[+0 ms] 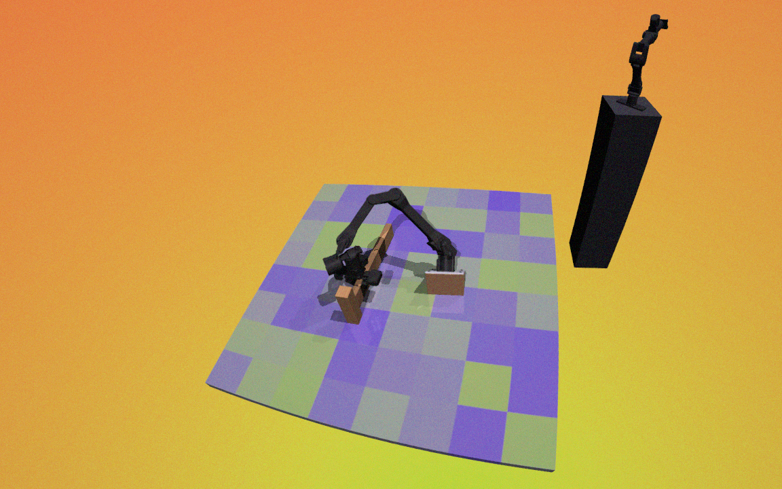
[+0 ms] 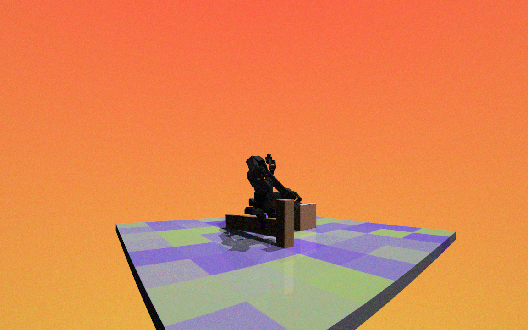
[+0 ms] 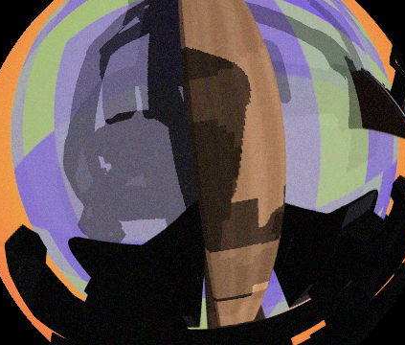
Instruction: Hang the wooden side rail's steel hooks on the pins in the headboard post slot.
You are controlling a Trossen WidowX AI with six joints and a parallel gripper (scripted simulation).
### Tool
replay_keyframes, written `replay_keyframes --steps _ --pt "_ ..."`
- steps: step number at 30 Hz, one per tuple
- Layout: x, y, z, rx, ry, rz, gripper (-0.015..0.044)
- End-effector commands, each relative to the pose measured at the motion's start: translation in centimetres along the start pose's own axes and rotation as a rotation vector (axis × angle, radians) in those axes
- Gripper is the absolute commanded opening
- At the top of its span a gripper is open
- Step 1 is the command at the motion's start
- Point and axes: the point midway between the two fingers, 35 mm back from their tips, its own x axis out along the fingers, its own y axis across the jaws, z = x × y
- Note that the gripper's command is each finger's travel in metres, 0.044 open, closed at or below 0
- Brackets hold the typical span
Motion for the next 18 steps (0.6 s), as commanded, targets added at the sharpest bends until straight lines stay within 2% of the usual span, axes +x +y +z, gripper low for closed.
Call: replay_keyframes --steps 1,18 --pt "-0.31 -0.05 -0.39 -0.001 0.006 0.008 0.0000" --pt "-0.41 0.02 -0.55 -0.001 0.006 0.008 0.0000"
